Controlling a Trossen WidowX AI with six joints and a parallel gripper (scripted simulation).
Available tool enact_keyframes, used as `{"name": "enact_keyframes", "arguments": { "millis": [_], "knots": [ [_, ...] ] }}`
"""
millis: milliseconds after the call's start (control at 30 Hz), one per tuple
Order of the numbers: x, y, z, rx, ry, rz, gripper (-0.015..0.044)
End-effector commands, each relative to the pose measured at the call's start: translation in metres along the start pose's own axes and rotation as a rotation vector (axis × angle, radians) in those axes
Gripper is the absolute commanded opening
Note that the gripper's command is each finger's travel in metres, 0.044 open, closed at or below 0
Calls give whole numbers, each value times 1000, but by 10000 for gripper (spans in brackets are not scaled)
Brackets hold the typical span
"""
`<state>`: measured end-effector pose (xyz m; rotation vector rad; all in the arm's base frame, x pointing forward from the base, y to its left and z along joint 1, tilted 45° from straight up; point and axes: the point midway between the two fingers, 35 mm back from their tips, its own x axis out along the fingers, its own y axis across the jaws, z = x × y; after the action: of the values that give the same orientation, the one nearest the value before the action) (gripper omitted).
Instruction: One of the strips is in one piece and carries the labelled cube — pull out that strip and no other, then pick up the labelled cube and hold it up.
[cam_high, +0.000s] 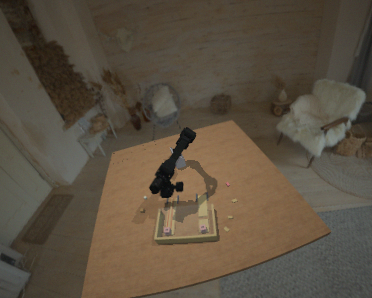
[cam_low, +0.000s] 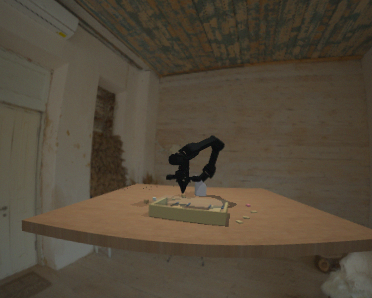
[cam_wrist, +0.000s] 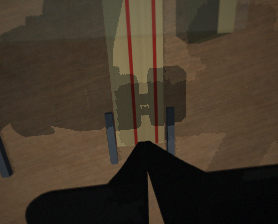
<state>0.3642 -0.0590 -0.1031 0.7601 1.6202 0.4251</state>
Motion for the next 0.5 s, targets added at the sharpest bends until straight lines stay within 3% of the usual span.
{"name": "enact_keyframes", "arguments": {
  "millis": [0,467],
  "knots": [
    [11,0,-2,9,10,5,0],
    [34,0,-2,9,10,6,0]
  ]
}}
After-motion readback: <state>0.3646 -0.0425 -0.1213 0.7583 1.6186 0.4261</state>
